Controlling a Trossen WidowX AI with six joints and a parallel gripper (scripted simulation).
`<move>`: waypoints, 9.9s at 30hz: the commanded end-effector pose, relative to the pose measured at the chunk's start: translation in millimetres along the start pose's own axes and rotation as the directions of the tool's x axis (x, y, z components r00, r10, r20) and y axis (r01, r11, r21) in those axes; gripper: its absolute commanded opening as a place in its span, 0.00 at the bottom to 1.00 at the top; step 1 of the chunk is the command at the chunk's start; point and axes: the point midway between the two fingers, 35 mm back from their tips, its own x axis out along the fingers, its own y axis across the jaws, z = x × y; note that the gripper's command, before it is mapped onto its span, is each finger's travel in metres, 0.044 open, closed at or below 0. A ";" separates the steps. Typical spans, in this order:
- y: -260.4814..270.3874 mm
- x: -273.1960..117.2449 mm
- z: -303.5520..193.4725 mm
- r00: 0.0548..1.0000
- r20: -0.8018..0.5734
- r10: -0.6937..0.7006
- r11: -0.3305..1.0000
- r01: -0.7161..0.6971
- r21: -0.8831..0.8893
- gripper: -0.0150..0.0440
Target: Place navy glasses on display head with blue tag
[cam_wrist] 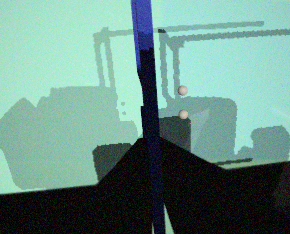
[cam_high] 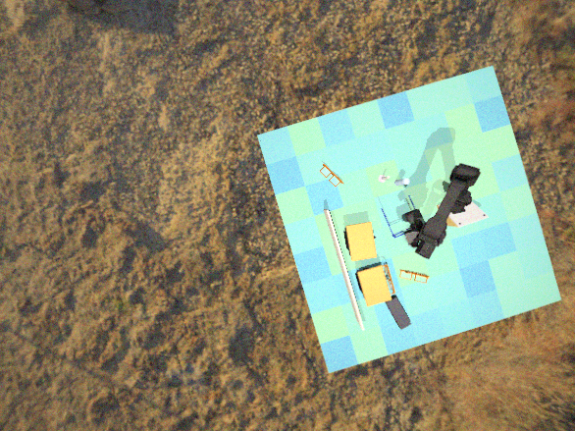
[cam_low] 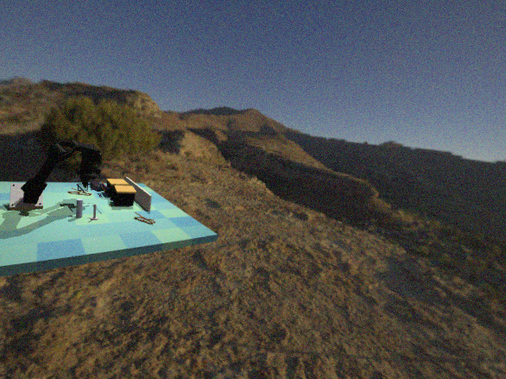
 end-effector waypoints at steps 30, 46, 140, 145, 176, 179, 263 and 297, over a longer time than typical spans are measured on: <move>1.0 30.2 1.7 1.000 -0.001 -0.002 1.000 0.002 -0.007 0.25; 0.9 43.6 2.1 1.000 -0.001 -0.002 1.000 0.002 -0.007 0.25; -13.3 81.9 -2.7 1.000 -0.002 -0.008 1.000 0.008 -0.006 0.44; -9.8 67.9 -1.7 1.000 -0.002 -0.006 1.000 0.006 -0.006 0.44; -6.8 35.1 -0.9 1.000 -0.002 -0.006 1.000 0.006 -0.008 0.49; -6.7 35.4 -0.9 1.000 -0.002 -0.006 1.000 0.006 -0.008 0.49; -4.8 17.1 3.0 1.000 -0.002 -0.001 1.000 0.001 -0.008 0.25; -63.0 -57.8 -23.3 0.966 0.246 0.081 0.824 0.074 -0.562 0.25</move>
